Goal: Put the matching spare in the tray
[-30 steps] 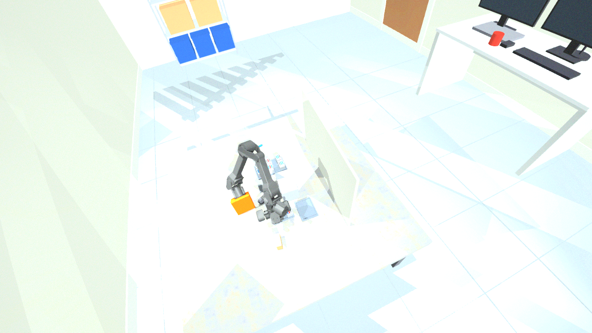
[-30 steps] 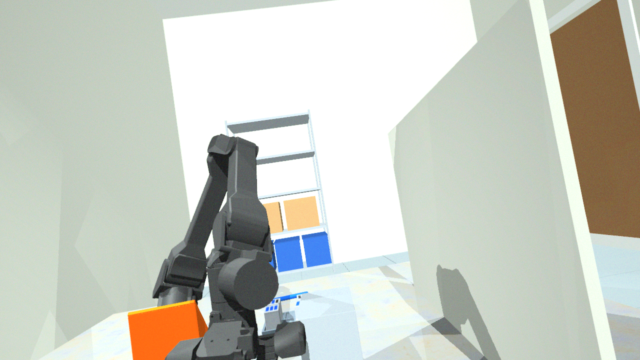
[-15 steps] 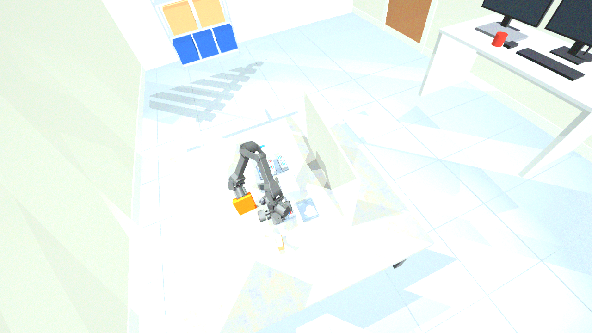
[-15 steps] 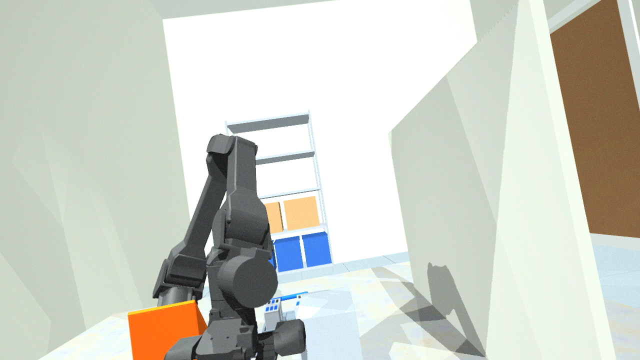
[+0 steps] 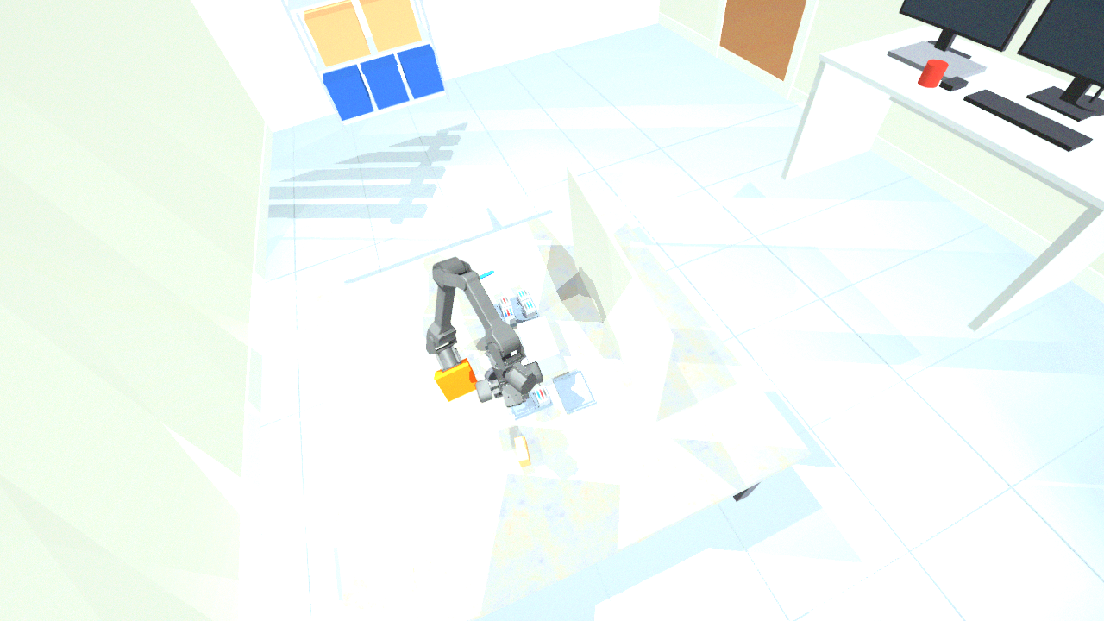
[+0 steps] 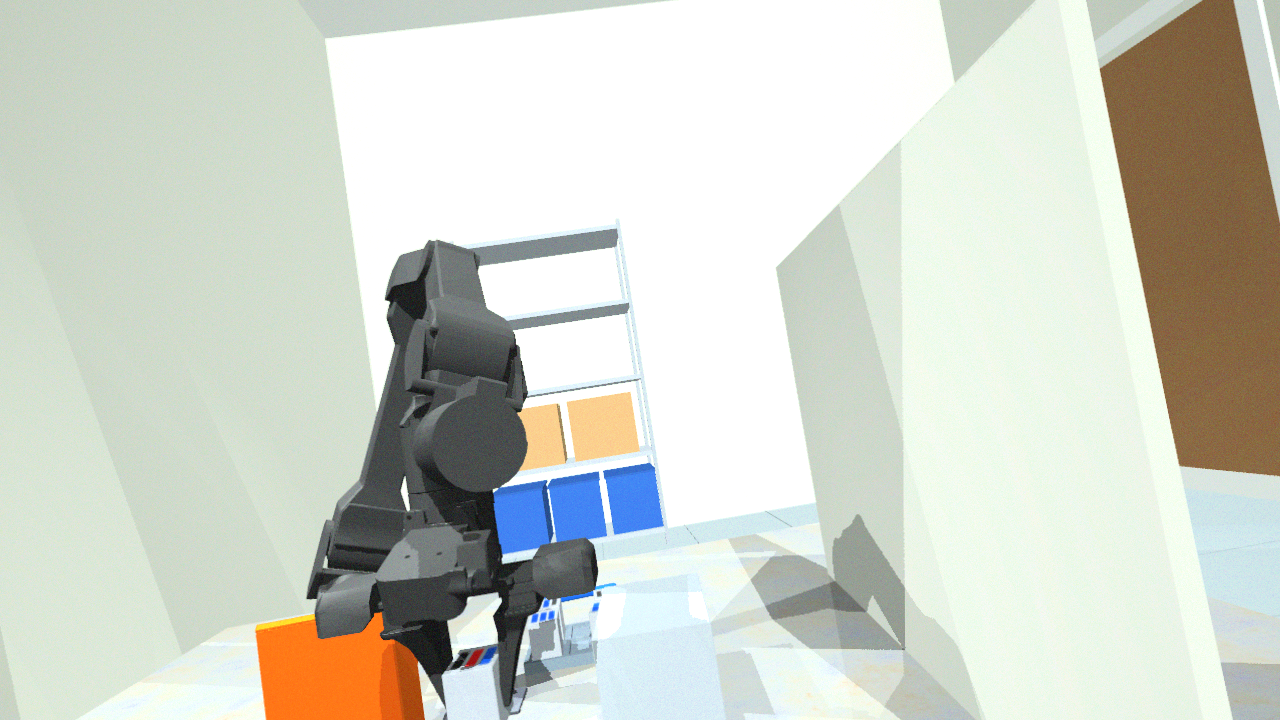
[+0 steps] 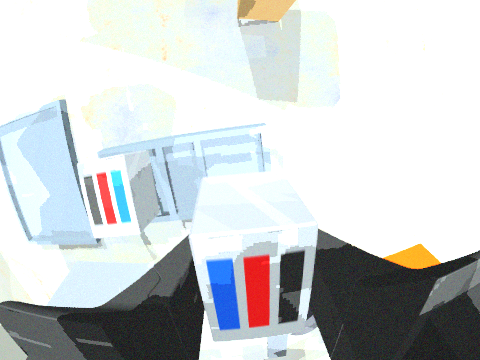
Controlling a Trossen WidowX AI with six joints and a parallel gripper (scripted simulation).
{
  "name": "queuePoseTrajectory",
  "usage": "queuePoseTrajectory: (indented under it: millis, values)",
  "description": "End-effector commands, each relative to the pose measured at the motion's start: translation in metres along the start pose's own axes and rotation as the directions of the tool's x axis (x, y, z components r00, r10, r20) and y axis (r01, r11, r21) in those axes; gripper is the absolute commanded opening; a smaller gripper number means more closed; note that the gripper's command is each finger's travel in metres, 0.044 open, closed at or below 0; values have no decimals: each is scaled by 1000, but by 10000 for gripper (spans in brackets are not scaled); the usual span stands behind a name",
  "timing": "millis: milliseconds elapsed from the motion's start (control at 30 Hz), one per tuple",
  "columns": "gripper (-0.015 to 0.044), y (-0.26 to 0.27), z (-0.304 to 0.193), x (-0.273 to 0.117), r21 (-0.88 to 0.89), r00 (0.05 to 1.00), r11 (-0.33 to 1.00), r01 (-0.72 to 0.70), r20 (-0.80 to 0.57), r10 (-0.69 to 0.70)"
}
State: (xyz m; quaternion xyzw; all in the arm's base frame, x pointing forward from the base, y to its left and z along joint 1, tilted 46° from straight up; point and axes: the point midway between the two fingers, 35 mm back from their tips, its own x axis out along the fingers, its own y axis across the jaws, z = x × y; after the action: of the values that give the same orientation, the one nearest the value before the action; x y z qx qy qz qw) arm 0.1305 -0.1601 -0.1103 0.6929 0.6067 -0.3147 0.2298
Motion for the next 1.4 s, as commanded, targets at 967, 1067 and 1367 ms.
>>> queuePoseTrajectory:
  millis: [967,1067,1367]
  values:
    - [0,48,13,-85,-8,1000,1000,7,22,-6]
    - [0,60,14,-86,-8,1000,1000,5,22,-5]
    - [0,102,17,-86,-31,999,999,-5,32,6]
